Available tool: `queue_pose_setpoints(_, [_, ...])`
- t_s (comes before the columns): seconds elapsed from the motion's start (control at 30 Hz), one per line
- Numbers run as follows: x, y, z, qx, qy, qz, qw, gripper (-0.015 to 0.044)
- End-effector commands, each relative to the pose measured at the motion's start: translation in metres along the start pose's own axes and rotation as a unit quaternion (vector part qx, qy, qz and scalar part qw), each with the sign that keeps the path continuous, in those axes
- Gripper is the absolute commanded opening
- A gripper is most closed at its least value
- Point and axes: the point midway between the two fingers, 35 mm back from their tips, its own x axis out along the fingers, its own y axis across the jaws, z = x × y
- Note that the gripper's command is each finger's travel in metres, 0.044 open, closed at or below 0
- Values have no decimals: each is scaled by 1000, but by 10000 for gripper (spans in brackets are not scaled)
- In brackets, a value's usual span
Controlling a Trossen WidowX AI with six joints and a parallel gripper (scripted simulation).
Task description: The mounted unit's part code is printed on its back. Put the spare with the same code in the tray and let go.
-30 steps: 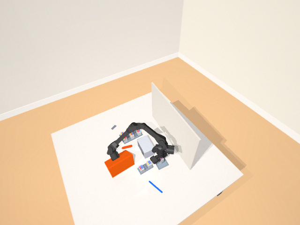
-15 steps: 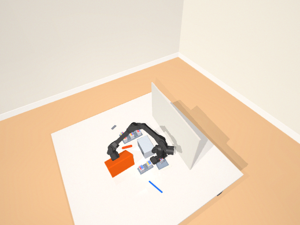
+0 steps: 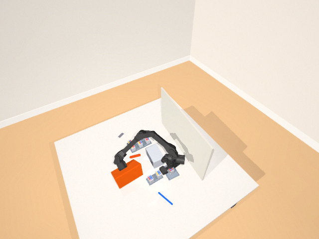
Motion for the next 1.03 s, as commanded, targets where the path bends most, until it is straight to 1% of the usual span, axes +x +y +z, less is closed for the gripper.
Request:
queue_pose_setpoints(0.0, [-9,-1,-1,0,0,0,1000,440])
queue_pose_setpoints(0.17, [-85,-2,-2,2,0,1,1000,440])
queue_pose_setpoints(0.23, [-105,1,0,3,0,2,1000,440])
queue_pose_setpoints(0.37, [-107,1,0,3,0,2,1000,440])
queue_pose_setpoints(0.4, [-107,-1,-3,4,8,-12,1000,440])
queue_pose_setpoints(1.0, [-107,-1,-3,4,8,-12,1000,440])
